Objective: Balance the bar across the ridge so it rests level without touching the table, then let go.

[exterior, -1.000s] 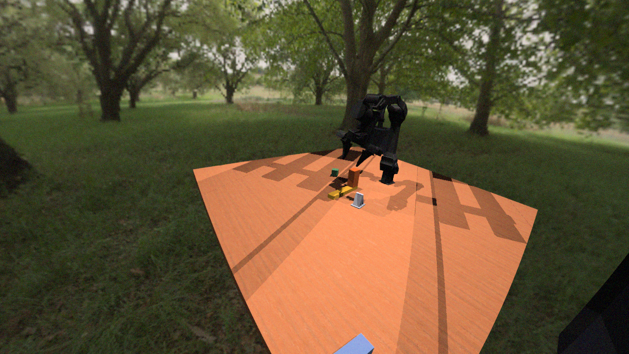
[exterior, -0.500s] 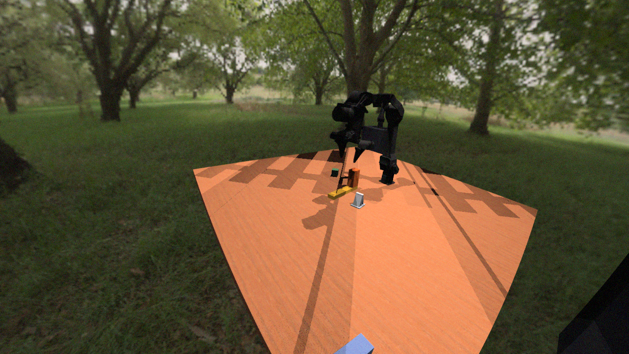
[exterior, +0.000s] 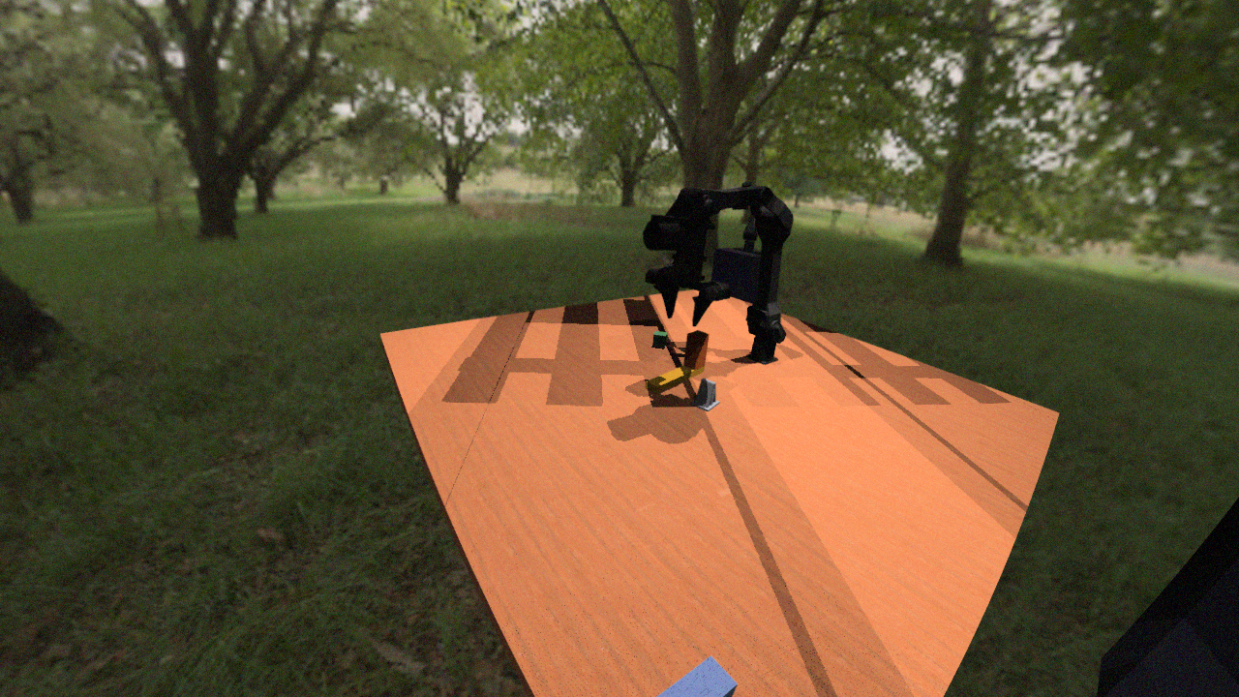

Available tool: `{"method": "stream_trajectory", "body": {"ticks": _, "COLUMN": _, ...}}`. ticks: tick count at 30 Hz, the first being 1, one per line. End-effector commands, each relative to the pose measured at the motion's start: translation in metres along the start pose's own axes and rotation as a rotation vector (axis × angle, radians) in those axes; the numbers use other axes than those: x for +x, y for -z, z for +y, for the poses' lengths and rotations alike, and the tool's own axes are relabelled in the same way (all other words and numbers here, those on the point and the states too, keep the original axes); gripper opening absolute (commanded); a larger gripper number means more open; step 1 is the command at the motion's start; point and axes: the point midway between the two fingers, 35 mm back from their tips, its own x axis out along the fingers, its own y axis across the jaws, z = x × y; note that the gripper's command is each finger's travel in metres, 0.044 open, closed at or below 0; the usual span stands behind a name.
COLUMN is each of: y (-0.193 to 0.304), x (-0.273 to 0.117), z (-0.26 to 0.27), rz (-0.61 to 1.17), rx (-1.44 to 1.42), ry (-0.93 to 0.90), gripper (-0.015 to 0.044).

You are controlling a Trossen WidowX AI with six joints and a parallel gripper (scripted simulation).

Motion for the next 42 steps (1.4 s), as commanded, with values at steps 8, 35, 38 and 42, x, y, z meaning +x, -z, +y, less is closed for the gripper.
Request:
{"method": "stream_trajectory", "body": {"ticks": 8, "y": 0.002, "x": 0.076, "z": 0.001, "rz": 0.015, "rx": -0.002, "ry": -0.009, "gripper": 0.0315}}
{"method": "stream_trajectory", "body": {"ticks": 35, "y": 0.008, "x": 0.128, "z": 0.003, "rz": 0.015, "rx": -0.002, "ry": -0.009, "gripper": 0.0315}}
{"method": "stream_trajectory", "body": {"ticks": 38, "y": 0.008, "x": 0.131, "z": 0.003, "rz": 0.015, "rx": -0.002, "ry": -0.009, "gripper": 0.0315}}
{"method": "stream_trajectory", "body": {"ticks": 42, "y": 0.008, "x": 0.131, "z": 0.003, "rz": 0.015, "rx": -0.002, "ry": -0.009, "gripper": 0.0315}}
